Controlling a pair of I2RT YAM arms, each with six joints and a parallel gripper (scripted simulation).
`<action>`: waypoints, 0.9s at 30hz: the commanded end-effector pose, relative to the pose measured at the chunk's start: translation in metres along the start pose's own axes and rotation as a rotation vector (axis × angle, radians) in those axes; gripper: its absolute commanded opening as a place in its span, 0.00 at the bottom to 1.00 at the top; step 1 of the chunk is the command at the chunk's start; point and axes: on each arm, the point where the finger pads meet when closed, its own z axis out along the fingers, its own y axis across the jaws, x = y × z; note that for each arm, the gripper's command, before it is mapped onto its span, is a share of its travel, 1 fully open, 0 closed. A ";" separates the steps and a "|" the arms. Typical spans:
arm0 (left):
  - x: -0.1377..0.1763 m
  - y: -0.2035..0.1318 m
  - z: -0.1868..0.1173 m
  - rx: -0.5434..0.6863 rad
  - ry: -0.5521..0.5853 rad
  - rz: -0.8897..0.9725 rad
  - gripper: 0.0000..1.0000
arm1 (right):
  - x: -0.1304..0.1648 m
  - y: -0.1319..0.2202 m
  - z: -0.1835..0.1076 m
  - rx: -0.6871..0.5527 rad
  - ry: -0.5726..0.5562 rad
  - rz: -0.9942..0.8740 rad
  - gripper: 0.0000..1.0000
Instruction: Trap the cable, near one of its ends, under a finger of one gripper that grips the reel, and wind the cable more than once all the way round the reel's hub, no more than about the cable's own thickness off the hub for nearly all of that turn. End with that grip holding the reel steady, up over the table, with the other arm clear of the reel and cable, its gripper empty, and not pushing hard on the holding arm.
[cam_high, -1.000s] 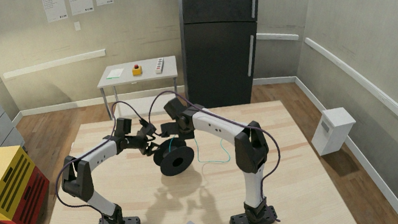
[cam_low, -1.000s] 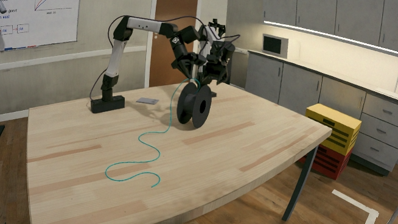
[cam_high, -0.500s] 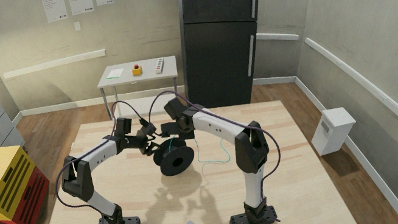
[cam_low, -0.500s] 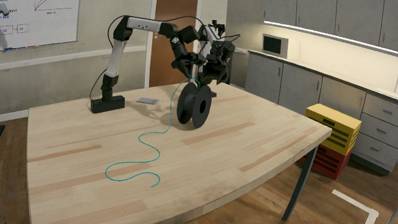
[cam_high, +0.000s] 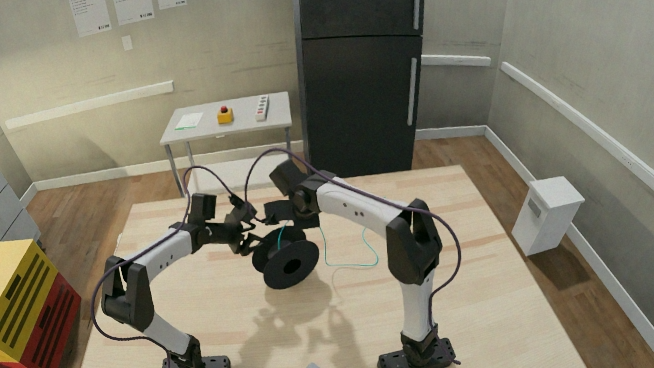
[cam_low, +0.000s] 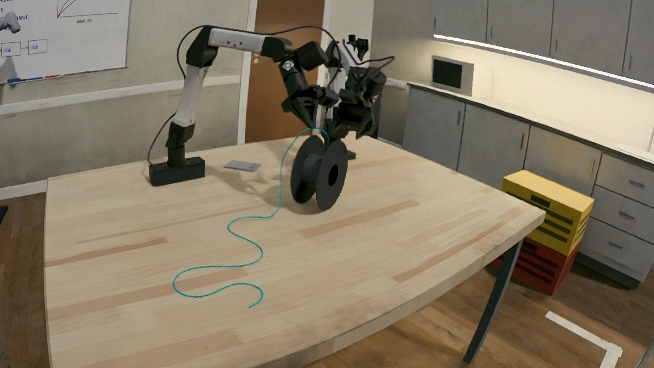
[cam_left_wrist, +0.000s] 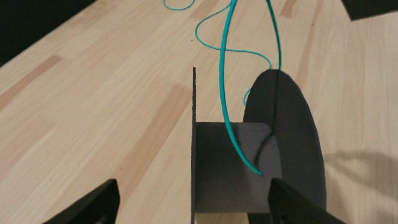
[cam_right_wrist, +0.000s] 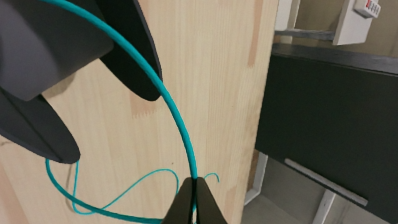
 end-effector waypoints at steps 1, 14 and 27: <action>-0.018 0.002 -0.010 -0.017 -0.052 0.042 0.75 | 0.001 -0.002 0.003 -0.004 0.003 -0.004 0.00; -0.010 0.002 -0.008 -0.019 -0.039 0.026 0.75 | -0.002 -0.003 0.003 0.002 -0.001 -0.001 0.00; -0.003 0.001 0.010 -0.007 -0.012 0.006 0.75 | -0.004 -0.002 -0.001 0.003 -0.002 -0.002 0.00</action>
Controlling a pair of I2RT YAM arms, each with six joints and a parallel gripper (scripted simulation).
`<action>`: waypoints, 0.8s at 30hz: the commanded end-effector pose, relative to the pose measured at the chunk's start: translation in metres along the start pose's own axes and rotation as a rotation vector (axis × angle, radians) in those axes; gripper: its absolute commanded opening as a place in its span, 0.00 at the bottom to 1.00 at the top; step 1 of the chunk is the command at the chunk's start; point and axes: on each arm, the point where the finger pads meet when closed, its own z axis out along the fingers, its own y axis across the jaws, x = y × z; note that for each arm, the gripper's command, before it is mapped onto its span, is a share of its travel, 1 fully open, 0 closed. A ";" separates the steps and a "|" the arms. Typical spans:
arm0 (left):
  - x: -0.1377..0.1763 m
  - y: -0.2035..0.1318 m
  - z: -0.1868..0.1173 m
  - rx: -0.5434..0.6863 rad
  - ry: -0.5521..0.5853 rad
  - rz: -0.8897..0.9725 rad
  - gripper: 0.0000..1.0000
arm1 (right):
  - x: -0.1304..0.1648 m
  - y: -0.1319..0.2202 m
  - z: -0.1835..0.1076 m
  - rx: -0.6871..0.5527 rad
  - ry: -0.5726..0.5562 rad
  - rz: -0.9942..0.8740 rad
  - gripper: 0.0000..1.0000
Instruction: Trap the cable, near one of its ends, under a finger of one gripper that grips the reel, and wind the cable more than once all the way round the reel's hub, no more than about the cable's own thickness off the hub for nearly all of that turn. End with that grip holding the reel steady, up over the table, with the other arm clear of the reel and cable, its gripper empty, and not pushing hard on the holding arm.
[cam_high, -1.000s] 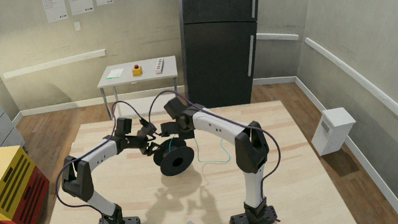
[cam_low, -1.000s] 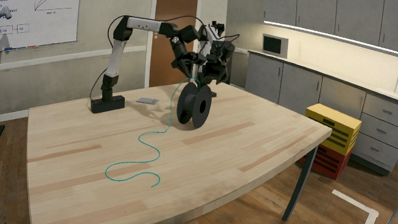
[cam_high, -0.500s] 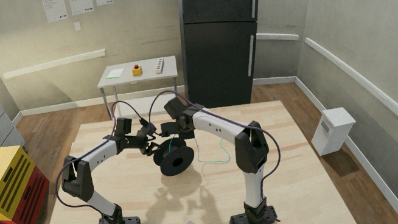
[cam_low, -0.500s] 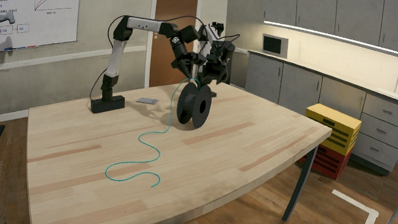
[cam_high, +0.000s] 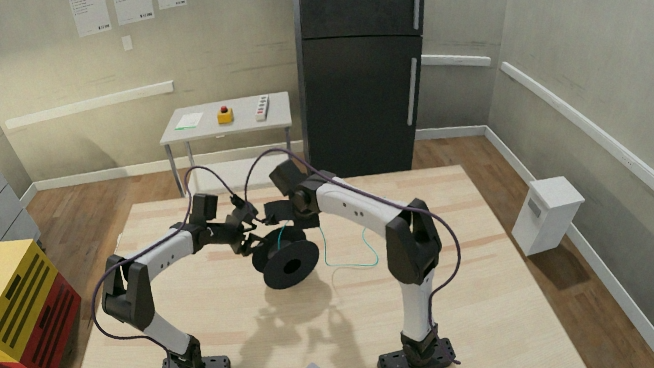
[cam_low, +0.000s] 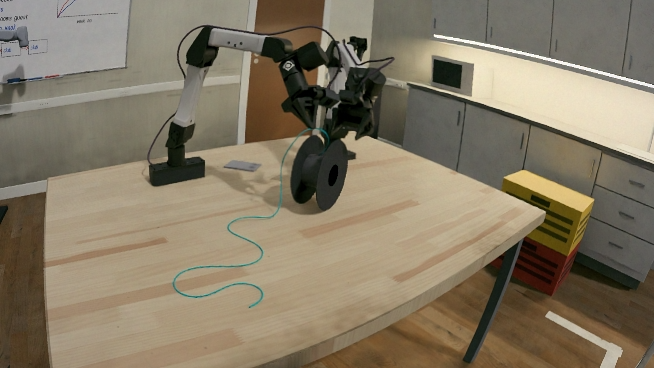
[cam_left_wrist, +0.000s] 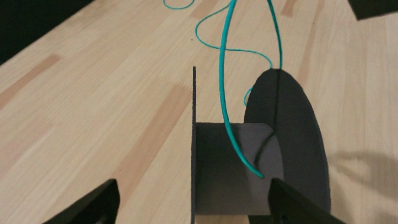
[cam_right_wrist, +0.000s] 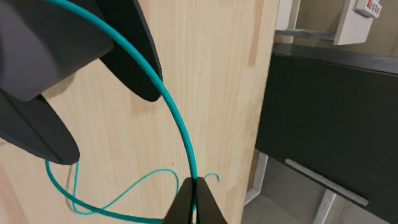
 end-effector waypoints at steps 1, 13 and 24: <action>-0.006 0.002 0.007 -0.007 -0.017 0.008 0.75 | -0.003 -0.003 -0.002 0.005 -0.002 0.001 0.00; -0.021 0.006 0.020 -0.015 -0.035 0.021 0.75 | 0.000 -0.003 -0.002 0.004 0.001 0.004 0.00; -0.028 0.001 0.044 -0.011 -0.037 0.022 0.75 | -0.015 -0.005 -0.001 0.017 -0.020 0.010 0.00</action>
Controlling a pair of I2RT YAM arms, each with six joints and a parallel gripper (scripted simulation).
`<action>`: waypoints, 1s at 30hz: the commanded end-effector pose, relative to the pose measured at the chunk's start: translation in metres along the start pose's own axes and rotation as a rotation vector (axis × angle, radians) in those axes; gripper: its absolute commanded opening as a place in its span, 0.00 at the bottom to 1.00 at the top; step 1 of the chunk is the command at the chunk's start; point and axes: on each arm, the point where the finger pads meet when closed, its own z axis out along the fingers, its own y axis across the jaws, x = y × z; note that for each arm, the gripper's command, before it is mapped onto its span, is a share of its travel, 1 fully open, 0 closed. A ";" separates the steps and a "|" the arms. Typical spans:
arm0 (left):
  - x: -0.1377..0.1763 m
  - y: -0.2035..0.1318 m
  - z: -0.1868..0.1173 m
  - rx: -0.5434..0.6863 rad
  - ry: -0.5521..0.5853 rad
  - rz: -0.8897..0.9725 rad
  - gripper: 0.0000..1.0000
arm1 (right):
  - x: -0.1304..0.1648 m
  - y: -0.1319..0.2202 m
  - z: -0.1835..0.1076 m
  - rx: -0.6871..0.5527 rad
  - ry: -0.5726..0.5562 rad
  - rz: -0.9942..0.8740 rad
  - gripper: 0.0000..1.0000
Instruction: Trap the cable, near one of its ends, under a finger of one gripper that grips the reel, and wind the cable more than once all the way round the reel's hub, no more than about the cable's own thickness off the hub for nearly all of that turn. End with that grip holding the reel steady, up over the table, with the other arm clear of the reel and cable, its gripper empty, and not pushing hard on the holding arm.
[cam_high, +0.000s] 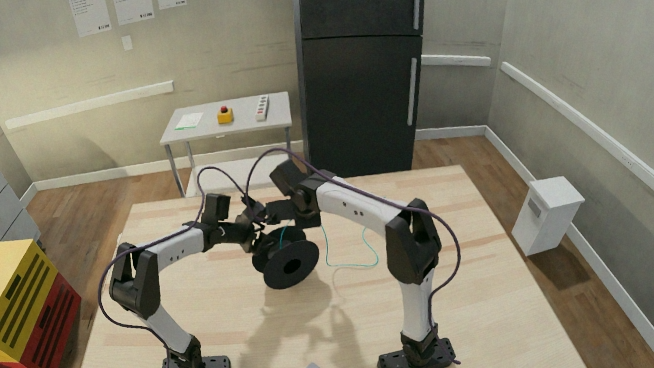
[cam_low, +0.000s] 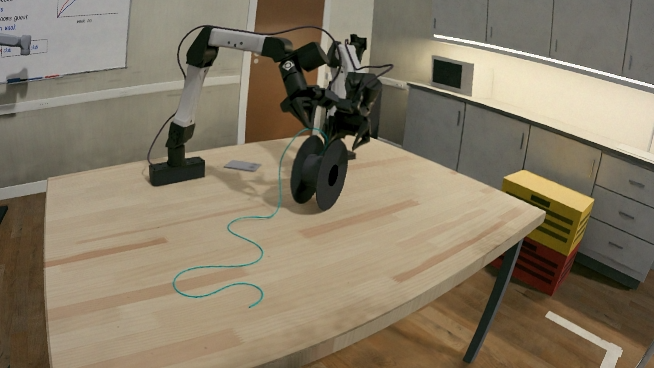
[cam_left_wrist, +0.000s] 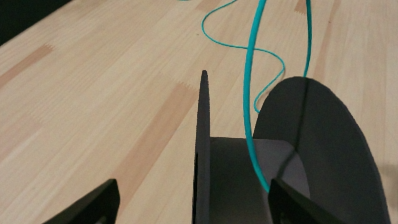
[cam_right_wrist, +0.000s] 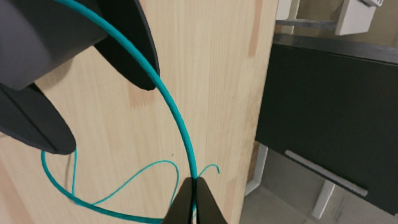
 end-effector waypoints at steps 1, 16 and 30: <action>-0.032 -0.007 0.011 0.007 -0.066 0.059 0.75 | -0.024 -0.004 -0.002 0.012 -0.056 0.002 0.00; -0.048 -0.024 0.030 0.015 -0.070 0.068 0.75 | -0.047 0.000 -0.002 0.014 -0.057 -0.003 0.00; -0.067 -0.036 0.011 0.008 -0.114 0.092 0.75 | -0.045 0.016 0.008 -0.007 -0.045 -0.023 0.00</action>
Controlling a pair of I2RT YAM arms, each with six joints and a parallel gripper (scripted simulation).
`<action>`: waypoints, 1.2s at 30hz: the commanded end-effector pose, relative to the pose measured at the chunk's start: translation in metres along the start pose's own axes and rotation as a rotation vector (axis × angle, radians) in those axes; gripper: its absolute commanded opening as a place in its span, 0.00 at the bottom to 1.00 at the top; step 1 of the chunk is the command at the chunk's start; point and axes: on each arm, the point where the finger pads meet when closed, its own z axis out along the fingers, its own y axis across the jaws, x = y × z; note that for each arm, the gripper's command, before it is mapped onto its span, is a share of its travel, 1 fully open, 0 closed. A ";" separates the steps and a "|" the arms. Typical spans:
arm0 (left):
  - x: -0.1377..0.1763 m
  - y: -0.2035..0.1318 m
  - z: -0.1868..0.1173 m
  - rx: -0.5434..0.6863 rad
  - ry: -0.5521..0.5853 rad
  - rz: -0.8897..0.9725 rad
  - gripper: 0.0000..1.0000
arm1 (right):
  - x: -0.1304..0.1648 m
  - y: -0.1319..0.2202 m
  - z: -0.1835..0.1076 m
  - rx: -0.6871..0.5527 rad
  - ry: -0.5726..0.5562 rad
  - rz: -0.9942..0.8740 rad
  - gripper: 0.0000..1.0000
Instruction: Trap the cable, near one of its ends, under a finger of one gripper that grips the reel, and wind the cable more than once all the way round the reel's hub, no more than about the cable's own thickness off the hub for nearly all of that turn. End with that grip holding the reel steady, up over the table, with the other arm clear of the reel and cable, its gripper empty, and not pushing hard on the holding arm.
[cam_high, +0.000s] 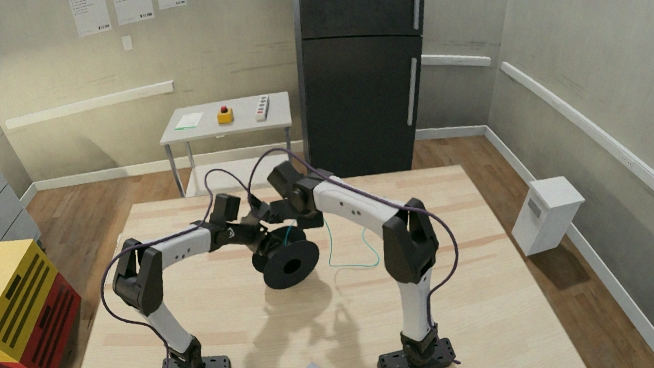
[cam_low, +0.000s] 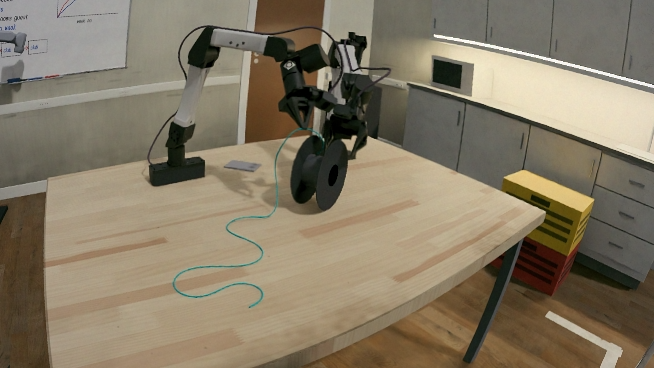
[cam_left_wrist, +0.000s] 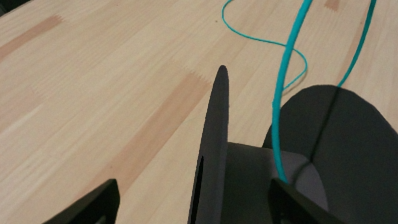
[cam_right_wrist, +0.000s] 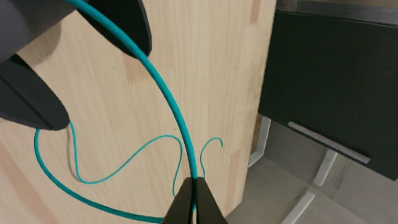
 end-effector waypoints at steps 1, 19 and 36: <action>-0.067 -0.043 -0.013 0.089 -0.176 0.178 0.75 | -0.061 0.018 0.002 -0.015 -0.161 -0.067 0.00; -0.065 -0.045 -0.012 0.091 -0.171 0.176 0.44 | -0.062 0.017 0.002 -0.012 -0.163 -0.065 0.00; -0.064 -0.045 -0.013 0.090 -0.172 0.176 0.00 | -0.062 0.017 0.002 -0.012 -0.163 -0.064 0.00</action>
